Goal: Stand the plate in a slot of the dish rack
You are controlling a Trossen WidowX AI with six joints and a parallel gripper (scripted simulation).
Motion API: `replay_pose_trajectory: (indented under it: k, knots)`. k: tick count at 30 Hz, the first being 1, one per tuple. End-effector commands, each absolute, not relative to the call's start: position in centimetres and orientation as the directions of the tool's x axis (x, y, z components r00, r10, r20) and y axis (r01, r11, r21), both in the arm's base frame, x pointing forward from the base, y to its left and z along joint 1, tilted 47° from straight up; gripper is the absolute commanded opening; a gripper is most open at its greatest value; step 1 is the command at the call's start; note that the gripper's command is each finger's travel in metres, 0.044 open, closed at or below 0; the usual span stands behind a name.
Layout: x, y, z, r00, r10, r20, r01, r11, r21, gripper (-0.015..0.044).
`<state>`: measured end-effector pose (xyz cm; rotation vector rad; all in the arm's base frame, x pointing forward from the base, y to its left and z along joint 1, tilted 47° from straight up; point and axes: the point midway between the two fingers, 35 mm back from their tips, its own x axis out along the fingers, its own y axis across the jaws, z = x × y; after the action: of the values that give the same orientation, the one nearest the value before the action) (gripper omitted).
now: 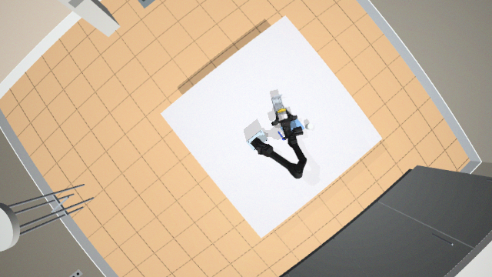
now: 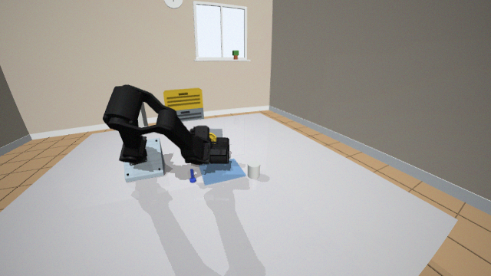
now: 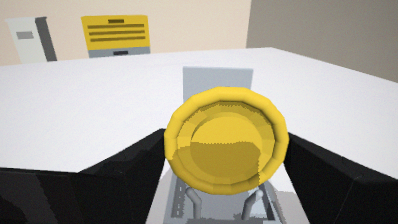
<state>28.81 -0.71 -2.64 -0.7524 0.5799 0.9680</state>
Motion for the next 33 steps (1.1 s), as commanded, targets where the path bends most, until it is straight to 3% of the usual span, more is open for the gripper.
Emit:
replay_pose_trajectory:
  k: [1,27,33]
  knots:
    - [29.3,-0.3,-3.1,0.454,0.511,-0.730,-0.885,0.357,-0.300,0.0000]
    - [29.5,-1.2,-4.9,0.448,0.507,-0.737,-0.886,0.361,-0.291,0.0000]
    - [29.5,-1.2,-4.9,0.448,0.507,-0.736,-0.886,0.358,-0.294,0.0158]
